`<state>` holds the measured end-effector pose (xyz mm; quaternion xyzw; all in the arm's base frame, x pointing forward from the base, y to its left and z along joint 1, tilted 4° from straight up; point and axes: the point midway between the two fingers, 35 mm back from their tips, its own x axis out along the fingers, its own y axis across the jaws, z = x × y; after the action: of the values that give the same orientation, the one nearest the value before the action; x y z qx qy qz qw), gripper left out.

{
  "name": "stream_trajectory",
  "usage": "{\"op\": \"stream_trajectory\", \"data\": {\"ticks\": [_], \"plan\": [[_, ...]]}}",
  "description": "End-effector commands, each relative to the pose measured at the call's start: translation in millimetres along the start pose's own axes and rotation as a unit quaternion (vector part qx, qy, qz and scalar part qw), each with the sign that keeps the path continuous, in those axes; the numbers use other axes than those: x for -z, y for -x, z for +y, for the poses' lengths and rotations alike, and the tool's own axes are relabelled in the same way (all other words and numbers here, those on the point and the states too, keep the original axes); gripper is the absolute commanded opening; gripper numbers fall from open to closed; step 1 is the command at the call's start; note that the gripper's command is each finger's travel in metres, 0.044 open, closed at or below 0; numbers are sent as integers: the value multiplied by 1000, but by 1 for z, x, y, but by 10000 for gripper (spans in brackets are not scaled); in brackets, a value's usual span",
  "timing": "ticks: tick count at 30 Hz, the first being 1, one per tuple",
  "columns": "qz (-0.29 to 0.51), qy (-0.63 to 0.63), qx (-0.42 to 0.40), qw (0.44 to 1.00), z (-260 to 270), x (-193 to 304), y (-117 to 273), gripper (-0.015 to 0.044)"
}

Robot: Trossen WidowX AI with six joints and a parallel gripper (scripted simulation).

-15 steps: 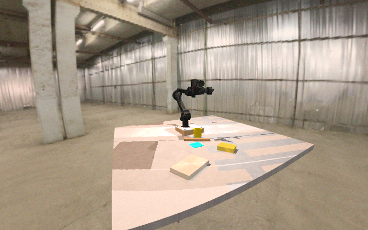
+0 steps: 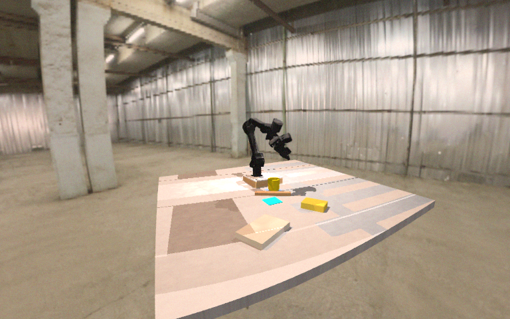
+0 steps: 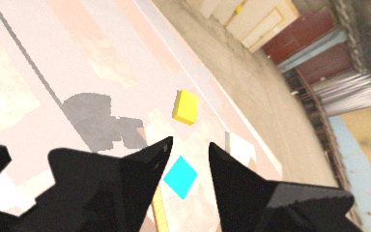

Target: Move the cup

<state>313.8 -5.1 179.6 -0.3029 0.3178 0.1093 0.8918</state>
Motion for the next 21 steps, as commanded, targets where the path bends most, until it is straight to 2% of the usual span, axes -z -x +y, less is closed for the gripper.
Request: {"op": "stream_trajectory", "data": {"ticks": [1, 7, 21], "plan": [[166, 195, -185, 949, 41, 76, -2, 167], [221, 311, -379, 843, 74, 123, 28, 167], [221, 315, -389, 837, 76, 122, 28, 167]]}}
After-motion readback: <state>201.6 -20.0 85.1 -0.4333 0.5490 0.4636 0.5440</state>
